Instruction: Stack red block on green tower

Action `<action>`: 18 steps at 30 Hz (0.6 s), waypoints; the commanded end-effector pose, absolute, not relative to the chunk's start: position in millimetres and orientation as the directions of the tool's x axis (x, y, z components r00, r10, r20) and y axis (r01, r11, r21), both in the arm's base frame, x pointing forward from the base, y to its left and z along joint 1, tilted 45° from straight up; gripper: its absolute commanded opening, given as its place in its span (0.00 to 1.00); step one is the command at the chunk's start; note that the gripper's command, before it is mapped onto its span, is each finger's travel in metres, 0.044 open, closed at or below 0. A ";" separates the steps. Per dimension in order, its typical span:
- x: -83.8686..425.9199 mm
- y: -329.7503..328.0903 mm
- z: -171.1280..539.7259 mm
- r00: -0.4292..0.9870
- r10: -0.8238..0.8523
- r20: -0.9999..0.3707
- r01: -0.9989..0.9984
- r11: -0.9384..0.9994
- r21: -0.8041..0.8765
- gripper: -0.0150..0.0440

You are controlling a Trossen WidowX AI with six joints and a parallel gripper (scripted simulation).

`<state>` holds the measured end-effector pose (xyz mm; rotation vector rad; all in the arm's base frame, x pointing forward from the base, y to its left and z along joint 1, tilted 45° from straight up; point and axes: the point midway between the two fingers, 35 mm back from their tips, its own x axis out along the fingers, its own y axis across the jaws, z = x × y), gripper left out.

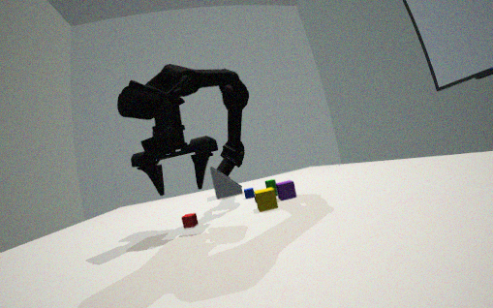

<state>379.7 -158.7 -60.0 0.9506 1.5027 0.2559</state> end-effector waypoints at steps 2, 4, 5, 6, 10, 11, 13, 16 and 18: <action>381.5 -156.0 -57.1 0.122 0.685 -0.718 0.386 0.634 0.671 1.00; 382.3 -153.1 -60.2 0.122 0.685 -0.718 0.386 0.634 0.671 1.00; 382.9 -150.4 -63.1 0.122 0.685 -0.718 0.386 0.634 0.671 1.00; 383.6 -147.2 -66.4 0.122 0.686 -0.718 0.386 0.633 0.671 1.00; 386.2 -131.0 -82.4 0.123 0.686 -0.717 0.385 0.633 0.672 1.00; 386.5 -129.7 -83.2 0.123 0.686 -0.717 0.385 0.633 0.672 1.00; 386.7 -129.4 -82.8 0.123 0.687 -0.717 0.385 0.633 0.672 1.00; 387.0 -128.3 -83.9 0.123 0.687 -0.717 0.385 0.633 0.672 1.00; 387.3 -126.8 -85.5 0.123 0.687 -0.717 0.385 0.633 0.672 1.00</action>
